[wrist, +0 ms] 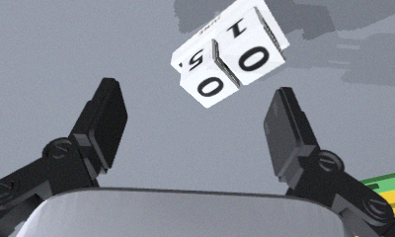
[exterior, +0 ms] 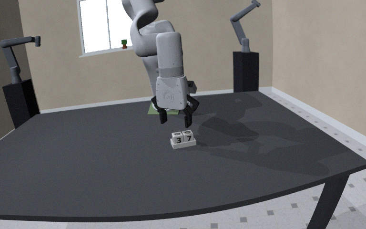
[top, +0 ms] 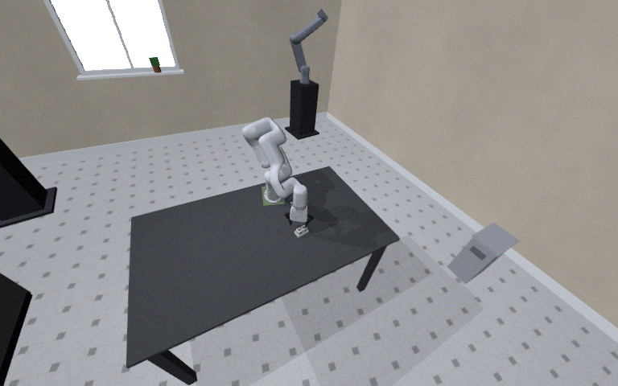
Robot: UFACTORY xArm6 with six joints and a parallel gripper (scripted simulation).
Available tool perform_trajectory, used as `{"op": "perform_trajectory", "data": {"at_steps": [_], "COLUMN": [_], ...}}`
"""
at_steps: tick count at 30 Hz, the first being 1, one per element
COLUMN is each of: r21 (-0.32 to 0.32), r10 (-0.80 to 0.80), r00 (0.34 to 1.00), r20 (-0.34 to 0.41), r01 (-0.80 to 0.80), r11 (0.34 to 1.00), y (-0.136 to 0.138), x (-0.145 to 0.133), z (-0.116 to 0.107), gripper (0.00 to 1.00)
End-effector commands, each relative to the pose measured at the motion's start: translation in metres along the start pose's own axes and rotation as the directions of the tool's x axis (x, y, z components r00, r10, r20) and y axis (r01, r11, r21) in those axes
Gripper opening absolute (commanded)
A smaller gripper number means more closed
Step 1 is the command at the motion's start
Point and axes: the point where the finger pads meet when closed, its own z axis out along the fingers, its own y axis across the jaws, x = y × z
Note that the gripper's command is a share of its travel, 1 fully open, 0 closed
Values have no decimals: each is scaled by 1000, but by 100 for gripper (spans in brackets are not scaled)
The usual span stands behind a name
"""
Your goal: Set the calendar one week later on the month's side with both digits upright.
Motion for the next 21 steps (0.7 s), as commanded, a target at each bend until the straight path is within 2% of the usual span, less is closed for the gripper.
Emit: {"op": "perform_trajectory", "data": {"at_steps": [1,7,9,12,16,21], "r21": [4,3,3,3,3,2], "r10": [43,95,161,173,182,301], "r00": [999,995,987,985,983,954], "r20": [7,7,8,8,8,8], "r01": [-43,-95,-161,-173,-182,-301], "r11": [999,995,987,985,983,954], "y": [18,20,23,40,43,51], "x": [3,3,4,8,9,11], "z": [1,1,1,3,3,4], "gripper": [100,100,100,100,100,100]}}
